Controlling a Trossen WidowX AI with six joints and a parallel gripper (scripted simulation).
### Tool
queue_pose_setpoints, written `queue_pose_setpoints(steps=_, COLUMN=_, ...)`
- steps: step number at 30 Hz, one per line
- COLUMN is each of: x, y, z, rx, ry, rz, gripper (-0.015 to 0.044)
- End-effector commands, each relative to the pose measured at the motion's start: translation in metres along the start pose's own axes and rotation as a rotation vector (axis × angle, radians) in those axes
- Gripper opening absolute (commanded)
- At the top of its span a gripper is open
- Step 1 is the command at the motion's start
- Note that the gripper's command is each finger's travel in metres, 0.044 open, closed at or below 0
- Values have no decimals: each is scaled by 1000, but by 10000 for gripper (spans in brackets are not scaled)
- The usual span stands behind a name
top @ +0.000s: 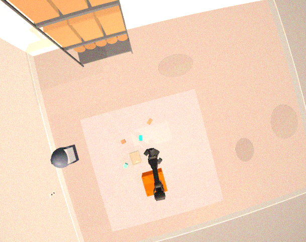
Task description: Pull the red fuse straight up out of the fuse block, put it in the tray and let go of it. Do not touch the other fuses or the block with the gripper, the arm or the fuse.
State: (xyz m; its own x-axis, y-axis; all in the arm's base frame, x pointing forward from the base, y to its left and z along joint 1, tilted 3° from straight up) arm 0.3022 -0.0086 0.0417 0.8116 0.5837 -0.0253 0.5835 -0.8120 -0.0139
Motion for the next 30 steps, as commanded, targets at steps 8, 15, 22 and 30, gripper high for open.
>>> queue_pose_setpoints(steps=8, x=0, y=1, z=-7, rx=-5, ry=3, rz=-2, gripper=0)
queue_pose_setpoints(steps=15, x=0, y=1, z=-13, rx=-5, ry=3, rz=-2, gripper=0)
queue_pose_setpoints(steps=22, x=1, y=1, z=-24, rx=-5, ry=3, rz=-2, gripper=0)
queue_pose_setpoints(steps=30, x=0, y=0, z=-30, rx=-5, ry=3, rz=-2, gripper=0)
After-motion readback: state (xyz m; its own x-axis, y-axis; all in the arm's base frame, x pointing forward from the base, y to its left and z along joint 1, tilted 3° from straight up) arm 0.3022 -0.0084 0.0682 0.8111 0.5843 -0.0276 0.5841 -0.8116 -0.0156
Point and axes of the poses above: the point midway between the two fingers, 35 mm back from their tips, its own z axis out along the fingers, its own x axis across the jaws, y = z × x, the point moved 5 cm from there along -z, back along the fingers, and after that the axes turned 6 degrees about z, right-handed, at the moved point
